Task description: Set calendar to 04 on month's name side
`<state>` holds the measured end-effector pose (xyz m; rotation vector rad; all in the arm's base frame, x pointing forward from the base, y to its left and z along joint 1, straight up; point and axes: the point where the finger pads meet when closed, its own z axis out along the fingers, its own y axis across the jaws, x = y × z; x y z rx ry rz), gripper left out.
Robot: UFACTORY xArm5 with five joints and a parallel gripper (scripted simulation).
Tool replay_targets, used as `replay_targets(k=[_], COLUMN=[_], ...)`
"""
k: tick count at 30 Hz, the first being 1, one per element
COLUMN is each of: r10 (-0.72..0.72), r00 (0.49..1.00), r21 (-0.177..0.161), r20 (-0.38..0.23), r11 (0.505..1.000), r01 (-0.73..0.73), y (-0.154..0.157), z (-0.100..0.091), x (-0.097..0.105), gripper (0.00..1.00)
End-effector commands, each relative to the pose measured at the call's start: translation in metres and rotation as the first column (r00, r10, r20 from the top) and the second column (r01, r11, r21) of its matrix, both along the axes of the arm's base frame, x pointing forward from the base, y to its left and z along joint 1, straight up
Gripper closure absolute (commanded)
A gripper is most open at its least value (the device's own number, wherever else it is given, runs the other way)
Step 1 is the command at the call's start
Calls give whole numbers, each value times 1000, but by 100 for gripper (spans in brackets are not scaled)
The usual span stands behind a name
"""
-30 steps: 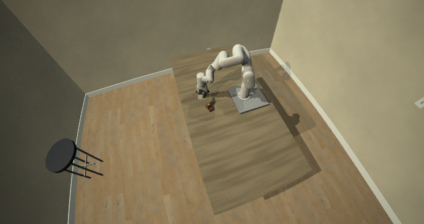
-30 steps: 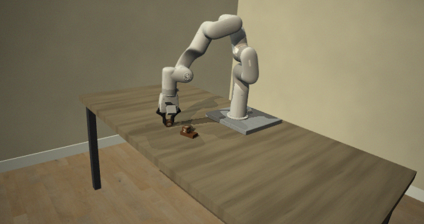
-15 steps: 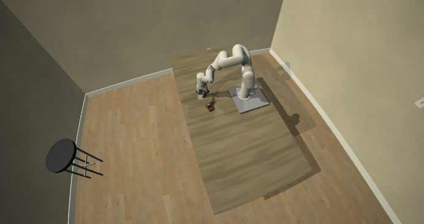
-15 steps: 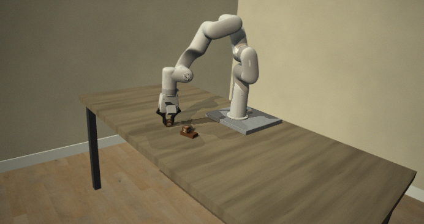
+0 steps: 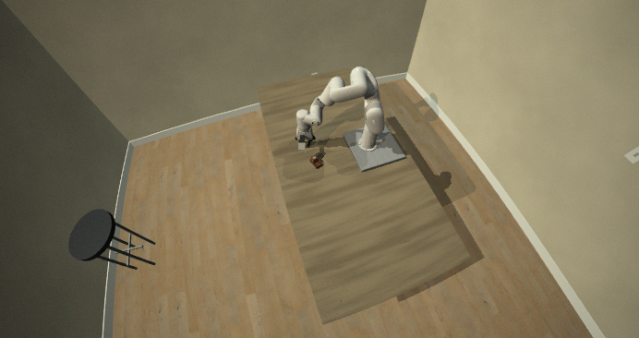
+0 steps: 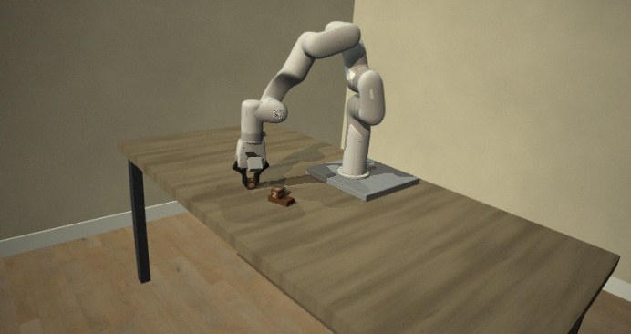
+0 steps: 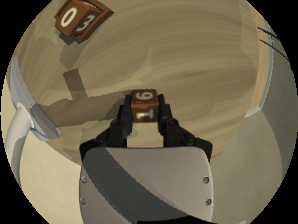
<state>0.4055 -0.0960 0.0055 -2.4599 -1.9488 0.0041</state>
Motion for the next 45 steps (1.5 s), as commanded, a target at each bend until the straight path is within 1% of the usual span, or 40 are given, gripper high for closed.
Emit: replay_targets(k=[1, 9, 10, 12, 13, 15, 16, 20, 21, 23, 24, 38, 41, 45], r10=[0, 0, 0, 0, 0, 0, 0, 0, 0, 0, 0, 0, 0, 0], r00=[1000, 1000, 1000, 1000, 1000, 1000, 1000, 1000, 1000, 1000, 1000, 1000, 1000, 1000], r21=[-1, -1, -1, -1, -1, -1, -1, -1, -1, -1, -1, -1, -1, -1], r20=[3, 3, 3, 3, 3, 3, 3, 3, 3, 3, 3, 3, 3, 3], r11=[1000, 1000, 1000, 1000, 1000, 1000, 1000, 1000, 1000, 1000, 1000, 1000, 1000, 1000], r01=[0, 0, 0, 0, 0, 0, 0, 0, 0, 0, 0, 0, 0, 0], y=[0, 0, 0, 0, 0, 0, 0, 0, 0, 0, 0, 0, 0, 0], z=[1, 1, 1, 1, 1, 1, 1, 1, 1, 1, 1, 3, 9, 25], x=[1, 1, 1, 1, 1, 1, 1, 1, 1, 1, 1, 1, 1, 1], gripper=[71, 71, 67, 67, 63, 63, 59, 59, 55, 55, 51, 51, 51, 51])
